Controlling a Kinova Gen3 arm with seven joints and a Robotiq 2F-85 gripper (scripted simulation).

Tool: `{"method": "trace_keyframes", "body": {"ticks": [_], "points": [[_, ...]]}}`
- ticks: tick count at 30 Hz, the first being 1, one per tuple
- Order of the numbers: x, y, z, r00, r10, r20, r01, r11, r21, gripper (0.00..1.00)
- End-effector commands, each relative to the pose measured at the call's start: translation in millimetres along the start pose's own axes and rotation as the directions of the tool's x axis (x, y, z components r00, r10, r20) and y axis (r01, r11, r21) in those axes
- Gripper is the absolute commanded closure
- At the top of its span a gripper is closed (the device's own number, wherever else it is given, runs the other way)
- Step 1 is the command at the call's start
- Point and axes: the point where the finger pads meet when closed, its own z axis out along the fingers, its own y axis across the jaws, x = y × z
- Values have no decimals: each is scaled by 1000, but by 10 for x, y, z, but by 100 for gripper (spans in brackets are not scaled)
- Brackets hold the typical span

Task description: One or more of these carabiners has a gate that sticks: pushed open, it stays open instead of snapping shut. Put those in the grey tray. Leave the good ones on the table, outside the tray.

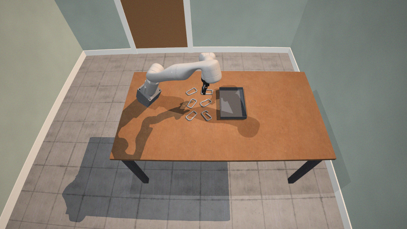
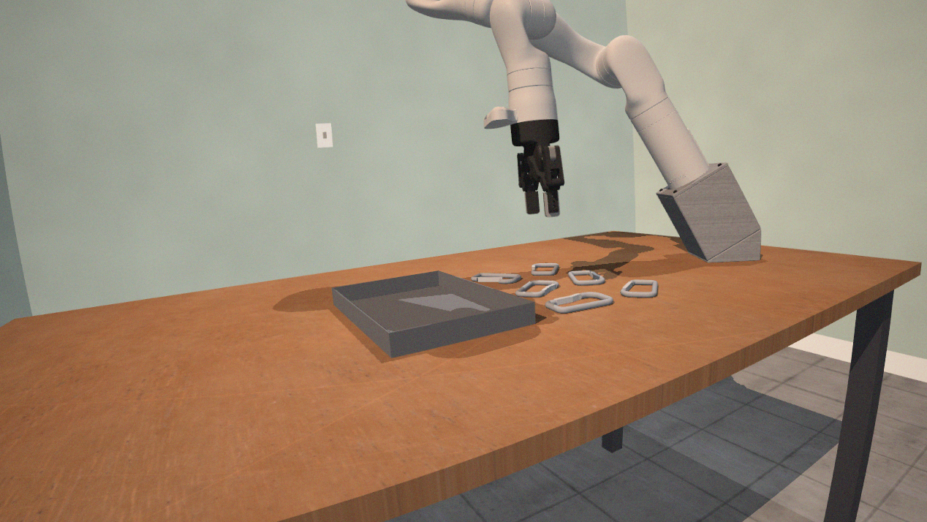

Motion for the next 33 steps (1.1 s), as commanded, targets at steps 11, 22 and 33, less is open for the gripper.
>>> {"method": "trace_keyframes", "body": {"ticks": [11,22,33], "points": [[58,85,-590,1000,5,-20,-5,1000,1,0],[58,85,-590,1000,5,-20,-5,1000,1,0],[15,131,-1071,1000,-5,-12,5,1000,6,0]]}}
